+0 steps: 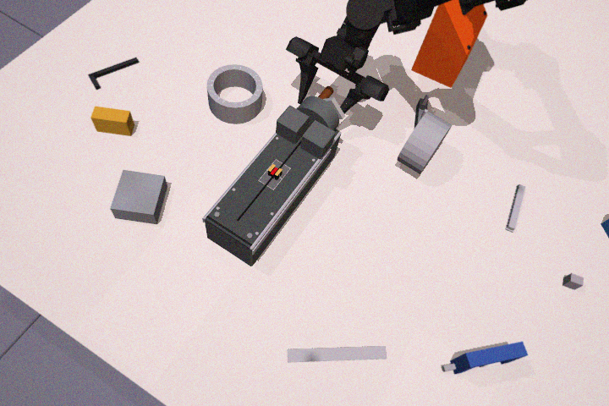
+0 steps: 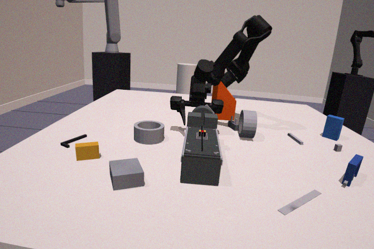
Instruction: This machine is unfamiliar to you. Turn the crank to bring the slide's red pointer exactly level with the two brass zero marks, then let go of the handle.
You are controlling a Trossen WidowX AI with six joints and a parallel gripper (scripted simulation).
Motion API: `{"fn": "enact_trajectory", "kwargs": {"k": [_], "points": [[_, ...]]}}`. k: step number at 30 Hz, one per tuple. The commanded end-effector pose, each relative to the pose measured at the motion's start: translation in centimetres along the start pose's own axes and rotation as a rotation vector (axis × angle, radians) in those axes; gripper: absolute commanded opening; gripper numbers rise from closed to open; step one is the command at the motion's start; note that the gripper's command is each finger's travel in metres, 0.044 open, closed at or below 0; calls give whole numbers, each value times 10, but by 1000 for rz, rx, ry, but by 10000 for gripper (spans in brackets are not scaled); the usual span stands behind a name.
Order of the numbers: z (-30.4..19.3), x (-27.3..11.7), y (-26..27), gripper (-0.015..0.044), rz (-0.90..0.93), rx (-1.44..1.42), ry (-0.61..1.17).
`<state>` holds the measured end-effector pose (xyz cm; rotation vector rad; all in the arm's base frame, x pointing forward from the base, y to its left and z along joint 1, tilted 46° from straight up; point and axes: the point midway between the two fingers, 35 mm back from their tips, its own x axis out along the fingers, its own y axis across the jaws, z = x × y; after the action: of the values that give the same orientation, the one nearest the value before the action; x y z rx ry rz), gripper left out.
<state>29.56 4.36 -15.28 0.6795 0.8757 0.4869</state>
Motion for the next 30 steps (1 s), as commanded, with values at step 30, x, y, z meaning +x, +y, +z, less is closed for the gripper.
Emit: {"fn": "enact_trajectory", "kwargs": {"k": [30], "points": [[-3,2,3,0,-5,8,0]]}}
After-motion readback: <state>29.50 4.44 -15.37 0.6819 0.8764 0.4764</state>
